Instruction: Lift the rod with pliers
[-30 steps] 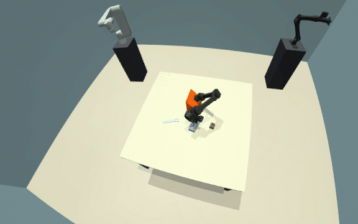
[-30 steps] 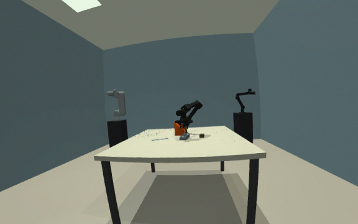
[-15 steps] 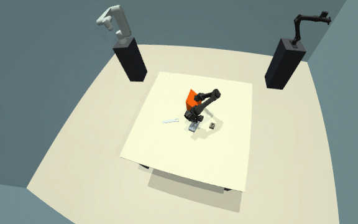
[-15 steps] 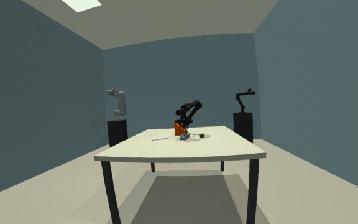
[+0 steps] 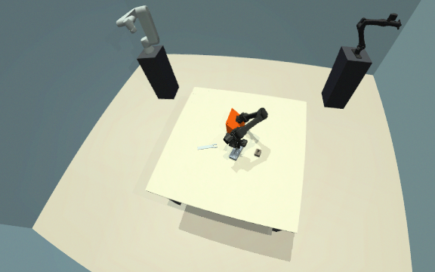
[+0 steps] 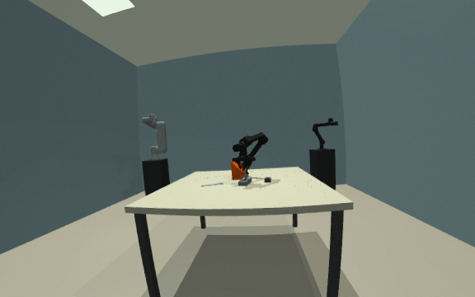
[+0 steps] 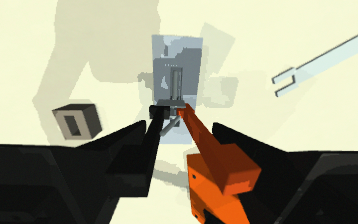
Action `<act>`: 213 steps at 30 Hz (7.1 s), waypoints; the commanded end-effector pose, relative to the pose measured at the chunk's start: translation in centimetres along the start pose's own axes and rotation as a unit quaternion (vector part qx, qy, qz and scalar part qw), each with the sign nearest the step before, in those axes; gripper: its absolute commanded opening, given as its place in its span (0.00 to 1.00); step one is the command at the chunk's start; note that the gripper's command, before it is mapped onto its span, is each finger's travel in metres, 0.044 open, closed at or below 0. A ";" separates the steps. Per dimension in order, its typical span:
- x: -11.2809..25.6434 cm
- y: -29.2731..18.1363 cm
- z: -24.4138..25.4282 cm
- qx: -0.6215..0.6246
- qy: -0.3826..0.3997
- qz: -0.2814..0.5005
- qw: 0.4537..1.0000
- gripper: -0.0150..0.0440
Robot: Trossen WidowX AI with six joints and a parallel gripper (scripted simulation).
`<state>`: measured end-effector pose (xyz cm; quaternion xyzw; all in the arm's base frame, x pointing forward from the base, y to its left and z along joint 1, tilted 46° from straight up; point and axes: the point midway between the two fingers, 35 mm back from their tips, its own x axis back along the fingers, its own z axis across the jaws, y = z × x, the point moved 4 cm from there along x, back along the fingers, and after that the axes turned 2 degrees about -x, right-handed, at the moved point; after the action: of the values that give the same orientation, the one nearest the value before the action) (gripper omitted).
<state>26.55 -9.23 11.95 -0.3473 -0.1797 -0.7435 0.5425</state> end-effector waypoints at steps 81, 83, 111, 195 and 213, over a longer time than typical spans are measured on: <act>1.1 0.1 -0.1 0.002 0.002 -0.007 1.000 0.79; 0.9 0.2 -0.1 0.002 0.002 -0.007 1.000 0.79; -1.6 0.2 -0.1 0.002 0.003 -0.007 1.000 0.78; -1.7 0.1 0.7 0.002 0.003 -0.007 1.000 0.58; -1.2 0.2 0.8 0.002 0.002 -0.008 1.000 0.42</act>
<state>27.07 -7.68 11.22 -0.3458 -0.1797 -0.7459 0.5402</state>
